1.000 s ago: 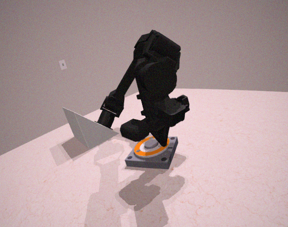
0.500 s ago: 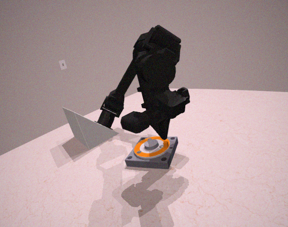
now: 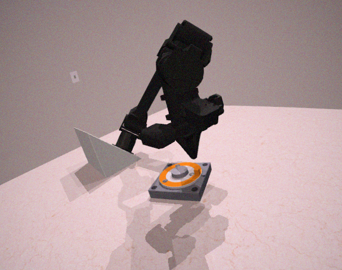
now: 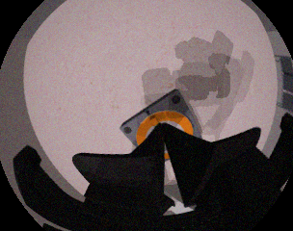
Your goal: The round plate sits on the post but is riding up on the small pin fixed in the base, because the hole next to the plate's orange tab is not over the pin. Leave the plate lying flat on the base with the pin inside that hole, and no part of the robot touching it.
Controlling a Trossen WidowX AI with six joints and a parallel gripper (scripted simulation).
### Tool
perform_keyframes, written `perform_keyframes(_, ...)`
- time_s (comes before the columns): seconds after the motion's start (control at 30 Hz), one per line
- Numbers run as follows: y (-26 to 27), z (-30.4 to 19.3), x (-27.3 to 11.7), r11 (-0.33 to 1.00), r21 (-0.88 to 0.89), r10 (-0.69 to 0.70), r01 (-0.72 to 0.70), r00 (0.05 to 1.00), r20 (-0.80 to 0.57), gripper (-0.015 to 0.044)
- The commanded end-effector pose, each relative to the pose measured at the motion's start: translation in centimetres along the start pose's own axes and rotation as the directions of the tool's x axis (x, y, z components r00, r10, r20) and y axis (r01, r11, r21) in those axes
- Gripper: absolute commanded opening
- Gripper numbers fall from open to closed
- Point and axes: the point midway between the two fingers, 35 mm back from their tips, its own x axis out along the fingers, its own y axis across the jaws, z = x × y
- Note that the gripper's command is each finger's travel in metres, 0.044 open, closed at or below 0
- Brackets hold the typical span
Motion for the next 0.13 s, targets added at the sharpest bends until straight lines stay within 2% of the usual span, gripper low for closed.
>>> perform_keyframes(0.0,0.01,-0.02,0.07,1.000,0.005,0.001,-0.001,1.000,0.000,0.0000)
perform_keyframes(0.1,0.01,-0.02,0.07,1.000,0.005,0.001,-0.001,1.000,0.000,0.0000)
